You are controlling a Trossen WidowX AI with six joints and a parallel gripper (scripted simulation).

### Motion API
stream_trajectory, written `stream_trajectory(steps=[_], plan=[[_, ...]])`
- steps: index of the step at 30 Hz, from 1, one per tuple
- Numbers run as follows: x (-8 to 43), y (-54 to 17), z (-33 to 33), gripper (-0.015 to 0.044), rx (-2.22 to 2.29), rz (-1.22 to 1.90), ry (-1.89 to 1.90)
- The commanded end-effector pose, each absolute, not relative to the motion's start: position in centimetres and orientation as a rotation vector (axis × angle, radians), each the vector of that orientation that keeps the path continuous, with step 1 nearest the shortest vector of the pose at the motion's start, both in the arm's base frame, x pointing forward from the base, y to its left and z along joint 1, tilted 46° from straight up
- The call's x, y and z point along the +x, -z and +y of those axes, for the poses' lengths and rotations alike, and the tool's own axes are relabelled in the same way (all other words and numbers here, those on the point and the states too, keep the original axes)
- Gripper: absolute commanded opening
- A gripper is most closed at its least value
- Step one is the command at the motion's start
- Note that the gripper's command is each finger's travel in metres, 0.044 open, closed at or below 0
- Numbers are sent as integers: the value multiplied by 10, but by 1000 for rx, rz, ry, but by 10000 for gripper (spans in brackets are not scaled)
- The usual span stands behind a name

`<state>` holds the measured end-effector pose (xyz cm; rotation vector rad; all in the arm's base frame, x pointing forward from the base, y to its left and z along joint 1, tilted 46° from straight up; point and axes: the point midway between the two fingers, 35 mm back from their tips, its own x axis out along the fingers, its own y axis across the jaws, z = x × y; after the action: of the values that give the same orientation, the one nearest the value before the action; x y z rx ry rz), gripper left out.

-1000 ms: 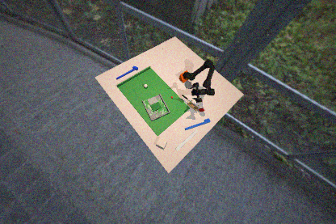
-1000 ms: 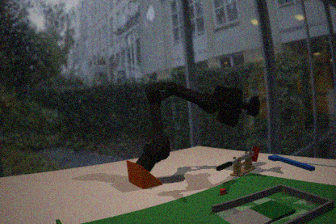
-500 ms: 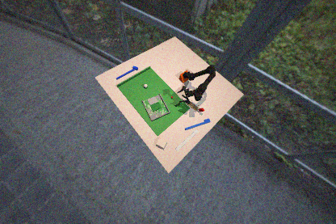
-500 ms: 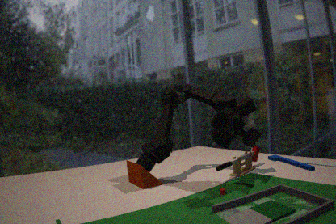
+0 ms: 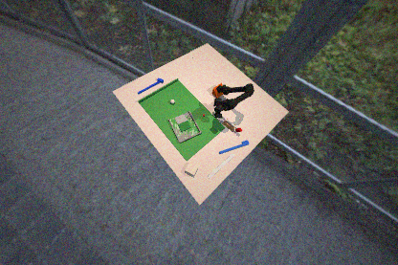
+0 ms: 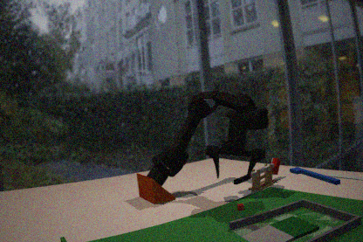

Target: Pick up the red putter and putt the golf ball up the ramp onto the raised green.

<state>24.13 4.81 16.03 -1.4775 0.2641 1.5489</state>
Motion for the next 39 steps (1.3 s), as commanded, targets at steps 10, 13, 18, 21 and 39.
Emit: stream_trajectory(steps=[10, 13, 18, 21, 39], plan=[[231, -202, 59, 440, -495, 277, -1458], [231, -202, 59, 440, -495, 277, -1458], [231, -202, 59, 440, -495, 277, -1458], [232, -198, 63, 440, -500, 280, -1464], [237, -170, 93, 440, -516, 284, -1482]])
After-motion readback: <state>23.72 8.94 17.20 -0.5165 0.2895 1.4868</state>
